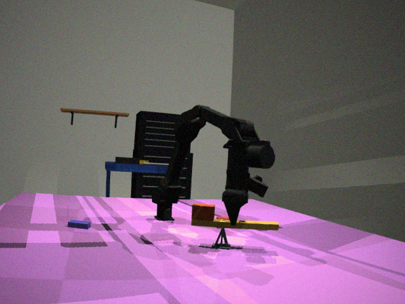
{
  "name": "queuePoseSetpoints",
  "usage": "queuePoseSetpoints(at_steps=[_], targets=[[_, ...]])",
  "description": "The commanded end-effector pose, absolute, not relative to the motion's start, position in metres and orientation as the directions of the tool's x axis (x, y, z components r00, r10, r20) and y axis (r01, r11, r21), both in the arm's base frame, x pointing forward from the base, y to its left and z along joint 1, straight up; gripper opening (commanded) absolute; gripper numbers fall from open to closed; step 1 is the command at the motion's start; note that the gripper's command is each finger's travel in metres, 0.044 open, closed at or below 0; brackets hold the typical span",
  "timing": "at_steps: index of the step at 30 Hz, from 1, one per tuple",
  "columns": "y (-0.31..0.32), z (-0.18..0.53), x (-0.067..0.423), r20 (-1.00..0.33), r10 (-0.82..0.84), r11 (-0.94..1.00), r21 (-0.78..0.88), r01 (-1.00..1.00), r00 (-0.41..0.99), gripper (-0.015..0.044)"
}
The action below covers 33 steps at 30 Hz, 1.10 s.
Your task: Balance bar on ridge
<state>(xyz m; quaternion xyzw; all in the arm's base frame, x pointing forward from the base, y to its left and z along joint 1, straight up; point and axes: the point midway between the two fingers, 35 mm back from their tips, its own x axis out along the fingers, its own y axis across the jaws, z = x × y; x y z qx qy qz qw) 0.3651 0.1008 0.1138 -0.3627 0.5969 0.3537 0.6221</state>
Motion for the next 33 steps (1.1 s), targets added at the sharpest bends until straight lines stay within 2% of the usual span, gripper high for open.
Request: queuePoseSetpoints(at_steps=[1,33], targets=[[0.1008,0.1137,0.3651,-0.999,0.007,0.487,-0.029,-0.873,0.037,0.0168],[0.1008,0.1137,0.3651,-0.999,0.007,0.487,-0.029,-0.873,0.037,0.0185]])
